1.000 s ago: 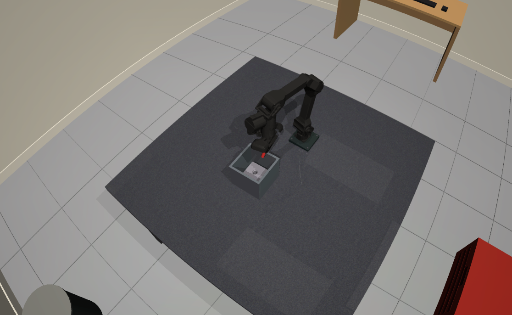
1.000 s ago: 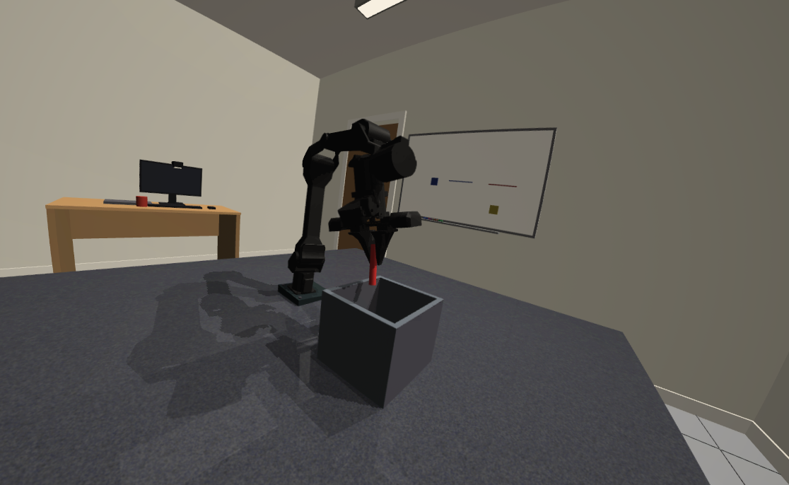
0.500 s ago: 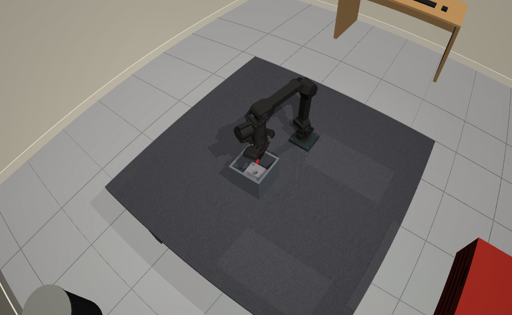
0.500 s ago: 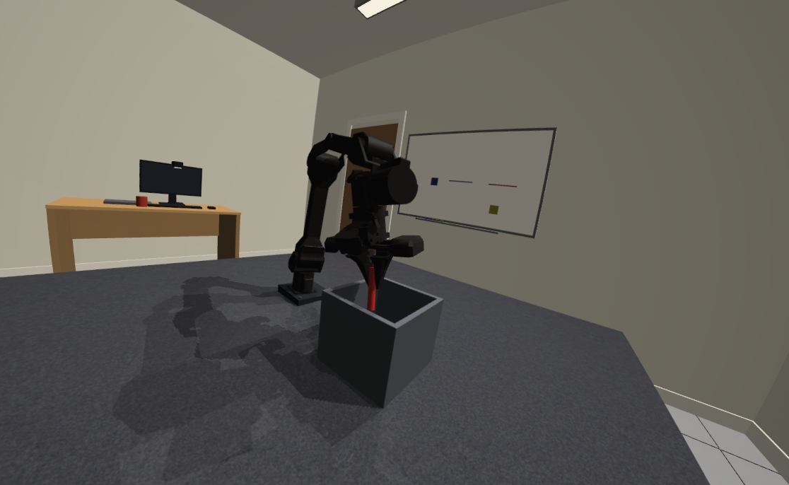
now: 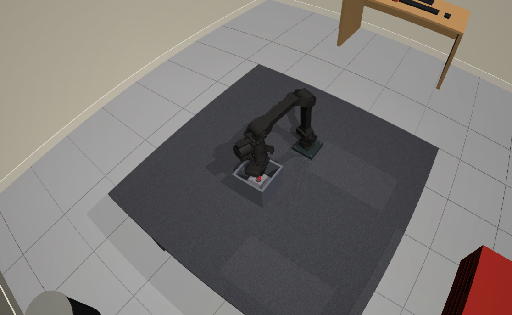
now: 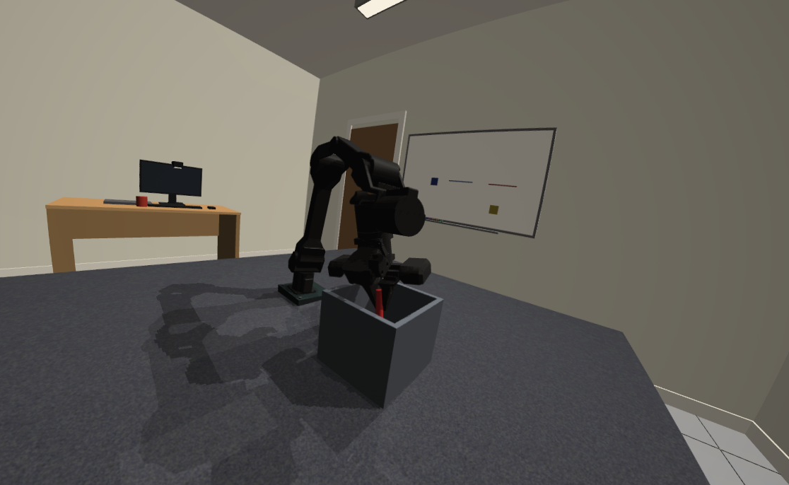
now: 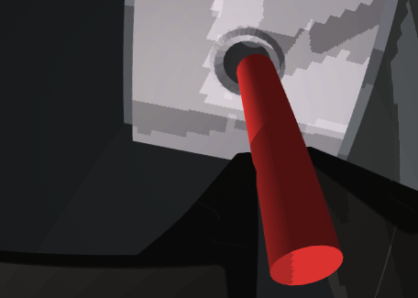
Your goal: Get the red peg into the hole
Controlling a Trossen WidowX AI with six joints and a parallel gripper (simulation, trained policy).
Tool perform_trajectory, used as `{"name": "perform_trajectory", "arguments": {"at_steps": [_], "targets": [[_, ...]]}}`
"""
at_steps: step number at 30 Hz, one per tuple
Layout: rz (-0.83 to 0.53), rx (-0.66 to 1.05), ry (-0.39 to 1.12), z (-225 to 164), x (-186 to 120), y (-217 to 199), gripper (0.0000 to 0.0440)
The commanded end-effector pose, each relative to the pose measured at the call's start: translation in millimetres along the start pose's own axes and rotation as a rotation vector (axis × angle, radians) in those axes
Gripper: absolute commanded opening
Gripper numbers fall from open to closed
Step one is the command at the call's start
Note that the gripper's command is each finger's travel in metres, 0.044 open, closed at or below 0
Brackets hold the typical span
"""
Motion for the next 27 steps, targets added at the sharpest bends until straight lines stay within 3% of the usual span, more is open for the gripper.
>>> {"name": "perform_trajectory", "arguments": {"at_steps": [1,7,13,27], "targets": [[-0.012,-0.019,0.016,2,11,2,0.0],[-0.022,-0.052,0.021,6,28,5,0.0],[-0.04,-0.075,0.023,8,37,6,0.0142],[0.028,-0.093,0.124,18,17,26,0.0142]]}}
Point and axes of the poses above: the point midway between the two fingers, 35 mm back from their tips, its own x axis out along the fingers, its own y axis across the jaws, z = x × y, the point moved 10 cm from there along -x, back along the fingers, and after that the axes turned 9 degrees about x, right-handed, at the moved point
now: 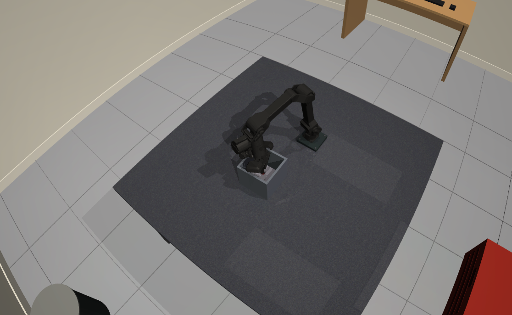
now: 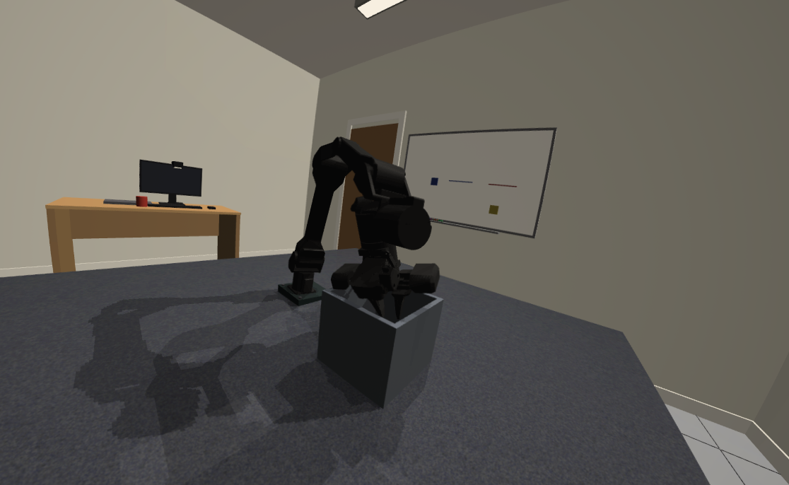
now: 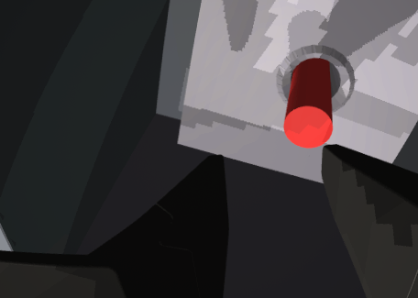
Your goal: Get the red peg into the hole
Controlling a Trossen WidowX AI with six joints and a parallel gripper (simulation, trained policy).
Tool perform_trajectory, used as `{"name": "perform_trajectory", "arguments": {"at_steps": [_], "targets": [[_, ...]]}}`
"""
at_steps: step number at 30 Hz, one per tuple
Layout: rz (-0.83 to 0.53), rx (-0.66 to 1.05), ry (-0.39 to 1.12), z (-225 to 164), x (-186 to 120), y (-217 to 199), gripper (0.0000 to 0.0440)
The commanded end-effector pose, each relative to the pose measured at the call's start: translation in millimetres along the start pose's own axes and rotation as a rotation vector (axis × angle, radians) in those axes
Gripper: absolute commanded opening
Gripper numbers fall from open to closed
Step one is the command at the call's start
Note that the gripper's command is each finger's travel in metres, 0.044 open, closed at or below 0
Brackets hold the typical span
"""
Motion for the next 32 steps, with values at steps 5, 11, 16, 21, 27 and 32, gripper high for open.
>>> {"name": "perform_trajectory", "arguments": {"at_steps": [5,11,16,21,27,32], "targets": [[0.047,-0.022,0.068,8,-4,12,0.0138],[0.093,-0.037,0.112,9,-14,18,0.0133],[0.134,-0.057,0.142,11,-22,21,0.0131],[0.168,-0.08,0.167,14,-28,25,0.0129],[0.203,-0.111,0.191,20,-31,29,0.0128],[0.229,-0.139,0.207,25,-32,32,0.0127]]}}
Point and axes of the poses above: the point midway between the two fingers, 35 mm back from their tips, its own x axis out along the fingers, its own y axis across the jaws, z = x × y, the point moved 10 cm from there along -x, back along the fingers, and after that the axes turned 9 degrees about x, right-handed, at the moved point
